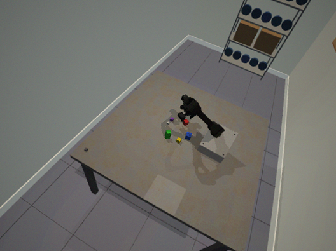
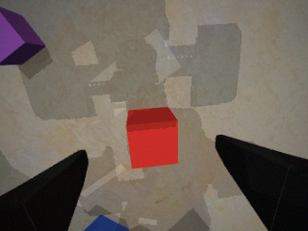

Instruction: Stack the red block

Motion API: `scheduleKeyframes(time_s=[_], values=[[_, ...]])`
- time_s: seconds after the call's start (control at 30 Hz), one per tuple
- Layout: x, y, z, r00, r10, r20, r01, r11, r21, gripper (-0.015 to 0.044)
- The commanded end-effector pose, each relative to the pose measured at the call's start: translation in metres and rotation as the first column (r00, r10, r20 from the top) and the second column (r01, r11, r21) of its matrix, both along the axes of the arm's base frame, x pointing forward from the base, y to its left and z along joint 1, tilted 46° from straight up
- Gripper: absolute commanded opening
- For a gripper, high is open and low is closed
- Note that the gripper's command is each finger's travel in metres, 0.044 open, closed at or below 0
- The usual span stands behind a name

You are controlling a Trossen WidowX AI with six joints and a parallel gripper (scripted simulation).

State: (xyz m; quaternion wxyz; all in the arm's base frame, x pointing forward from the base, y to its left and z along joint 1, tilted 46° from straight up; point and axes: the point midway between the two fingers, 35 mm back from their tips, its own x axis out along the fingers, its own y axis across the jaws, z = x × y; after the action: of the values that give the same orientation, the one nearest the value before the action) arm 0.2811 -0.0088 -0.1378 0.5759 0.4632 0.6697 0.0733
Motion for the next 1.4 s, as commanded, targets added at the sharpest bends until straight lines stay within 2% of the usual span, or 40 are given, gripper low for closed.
scheduleKeyframes(time_s=[0.0, 0.63, 1.17, 1.37], values=[[-0.002, 0.005, -0.005, 1.000, -0.002, -0.011, 0.002, 1.000, 0.007, 0.0440], [0.000, 0.028, -0.026, 1.000, -0.002, -0.011, 0.002, 1.000, 0.010, 0.0440], [0.000, 0.028, -0.026, 1.000, -0.002, -0.011, 0.002, 1.000, 0.010, 0.0440], [0.000, 0.028, -0.026, 1.000, -0.002, -0.011, 0.002, 1.000, 0.010, 0.0282]])
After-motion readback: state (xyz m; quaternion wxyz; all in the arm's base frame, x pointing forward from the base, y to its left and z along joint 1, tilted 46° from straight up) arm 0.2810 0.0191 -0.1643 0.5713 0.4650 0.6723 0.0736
